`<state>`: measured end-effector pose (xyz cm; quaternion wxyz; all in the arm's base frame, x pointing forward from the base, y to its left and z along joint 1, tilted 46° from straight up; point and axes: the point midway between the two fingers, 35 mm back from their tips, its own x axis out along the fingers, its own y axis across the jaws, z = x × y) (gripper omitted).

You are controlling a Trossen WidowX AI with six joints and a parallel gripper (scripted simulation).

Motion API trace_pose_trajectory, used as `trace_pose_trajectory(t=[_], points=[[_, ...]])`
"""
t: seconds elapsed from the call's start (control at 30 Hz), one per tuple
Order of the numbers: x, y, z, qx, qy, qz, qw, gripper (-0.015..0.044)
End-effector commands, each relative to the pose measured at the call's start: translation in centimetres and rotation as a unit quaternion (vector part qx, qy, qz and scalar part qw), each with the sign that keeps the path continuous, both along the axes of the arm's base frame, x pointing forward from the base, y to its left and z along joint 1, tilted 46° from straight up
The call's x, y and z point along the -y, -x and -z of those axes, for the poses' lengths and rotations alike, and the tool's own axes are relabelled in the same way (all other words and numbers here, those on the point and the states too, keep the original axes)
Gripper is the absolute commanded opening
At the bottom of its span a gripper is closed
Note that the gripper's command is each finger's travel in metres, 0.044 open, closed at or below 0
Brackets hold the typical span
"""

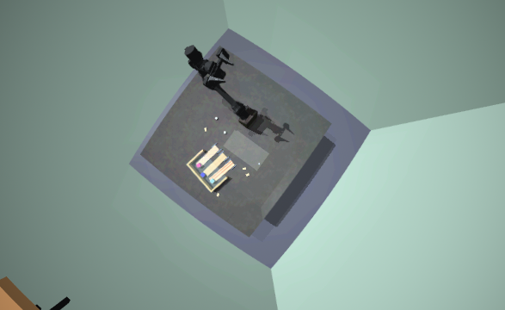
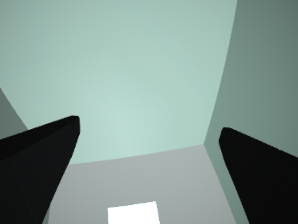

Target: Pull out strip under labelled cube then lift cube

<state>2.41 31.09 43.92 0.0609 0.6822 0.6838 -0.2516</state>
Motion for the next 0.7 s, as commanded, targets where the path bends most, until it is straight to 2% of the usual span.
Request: trace_pose_trajectory(t=[0.0, 0.13, 0.3, 0.43, 0.67], points=[[-0.1, -0.2, 0.1, -0.004, 0.001, 0.006, 1.0, 0.04], [-2.2, -4.9, 2.9, -0.075, 0.012, 0.133, 0.988, 0.04], [-3.4, -12.2, 7.5, -0.181, 0.0, 0.318, 0.931, 0.04], [-2.8, -17.7, 12.1, -0.277, -0.032, 0.463, 0.841, 0.04], [1.2, -25.5, 19.8, -0.394, -0.137, 0.65, 0.635, 0.04]])
